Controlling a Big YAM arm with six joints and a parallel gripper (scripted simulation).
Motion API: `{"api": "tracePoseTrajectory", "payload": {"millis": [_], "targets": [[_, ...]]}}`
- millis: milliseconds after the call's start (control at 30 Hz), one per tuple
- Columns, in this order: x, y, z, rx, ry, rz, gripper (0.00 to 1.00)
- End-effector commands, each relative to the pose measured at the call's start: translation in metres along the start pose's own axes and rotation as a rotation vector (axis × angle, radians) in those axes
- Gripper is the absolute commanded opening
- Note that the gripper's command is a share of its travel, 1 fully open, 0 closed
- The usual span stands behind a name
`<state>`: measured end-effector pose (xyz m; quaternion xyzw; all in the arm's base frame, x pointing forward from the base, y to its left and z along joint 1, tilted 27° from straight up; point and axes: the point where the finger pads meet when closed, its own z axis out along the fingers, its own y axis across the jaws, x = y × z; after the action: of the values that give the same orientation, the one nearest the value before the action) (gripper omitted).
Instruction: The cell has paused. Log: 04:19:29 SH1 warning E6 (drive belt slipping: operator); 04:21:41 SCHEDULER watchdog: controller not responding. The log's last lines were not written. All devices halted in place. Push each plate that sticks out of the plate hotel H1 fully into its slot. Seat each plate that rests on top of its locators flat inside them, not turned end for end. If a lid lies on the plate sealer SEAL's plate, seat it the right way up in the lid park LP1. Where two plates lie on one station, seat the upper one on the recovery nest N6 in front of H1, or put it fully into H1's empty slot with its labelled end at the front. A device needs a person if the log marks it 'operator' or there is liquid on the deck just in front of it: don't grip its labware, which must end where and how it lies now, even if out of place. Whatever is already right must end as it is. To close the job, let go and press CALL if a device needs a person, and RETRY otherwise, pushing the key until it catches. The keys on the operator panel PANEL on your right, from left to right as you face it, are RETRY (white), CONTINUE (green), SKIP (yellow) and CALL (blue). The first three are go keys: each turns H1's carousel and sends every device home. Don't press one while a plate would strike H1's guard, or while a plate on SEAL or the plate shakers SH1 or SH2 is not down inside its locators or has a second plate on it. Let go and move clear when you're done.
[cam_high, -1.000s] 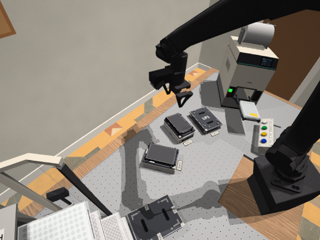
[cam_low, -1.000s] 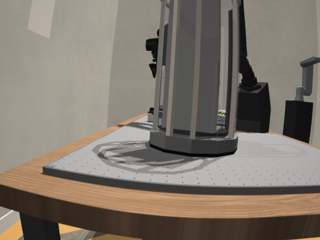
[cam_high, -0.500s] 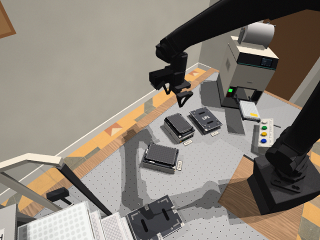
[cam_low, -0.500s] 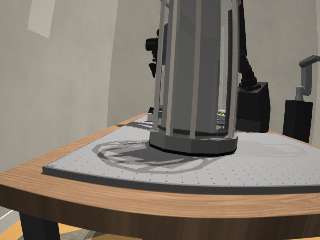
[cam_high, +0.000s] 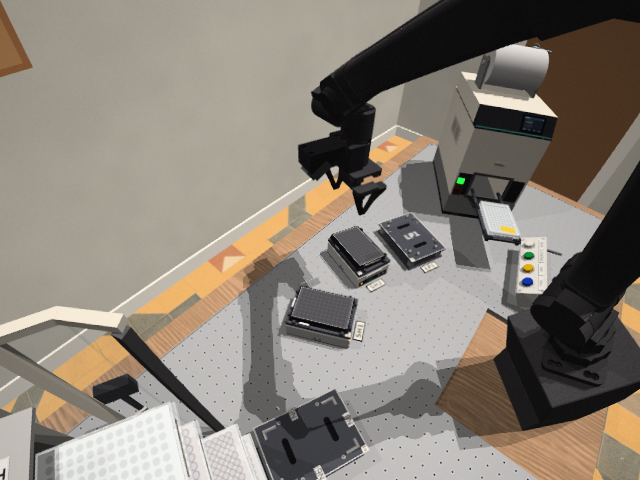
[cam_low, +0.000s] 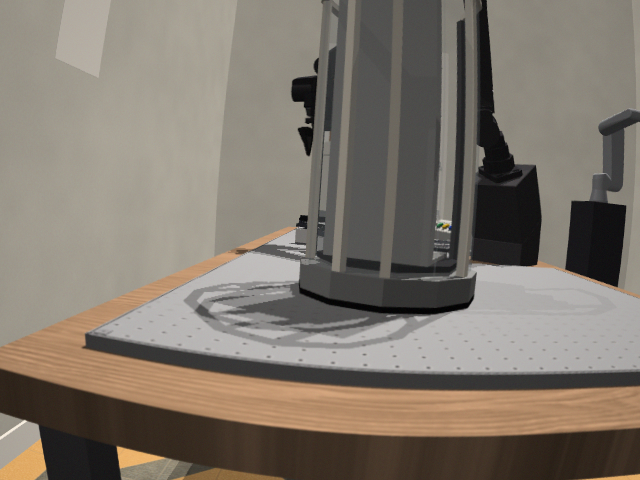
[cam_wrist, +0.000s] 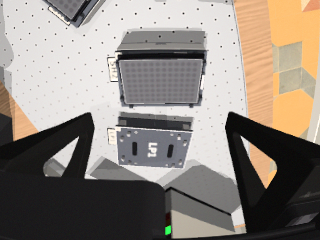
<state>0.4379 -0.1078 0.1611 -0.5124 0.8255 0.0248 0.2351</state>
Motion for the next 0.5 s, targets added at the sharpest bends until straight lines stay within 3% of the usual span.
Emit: {"api": "tracePoseTrajectory", "payload": {"millis": [0, 300, 367, 467], "targets": [[-0.01, -0.02, -0.017, 0.043, -0.006, -0.035, 1.0], [-0.01, -0.02, -0.017, 0.043, -0.006, -0.035, 1.0], [-0.007, -0.008, 0.007, 0.009, -0.004, -0.023, 1.0], [-0.003, -0.002, 0.02, -0.004, 0.0, -0.006, 1.0]]}}
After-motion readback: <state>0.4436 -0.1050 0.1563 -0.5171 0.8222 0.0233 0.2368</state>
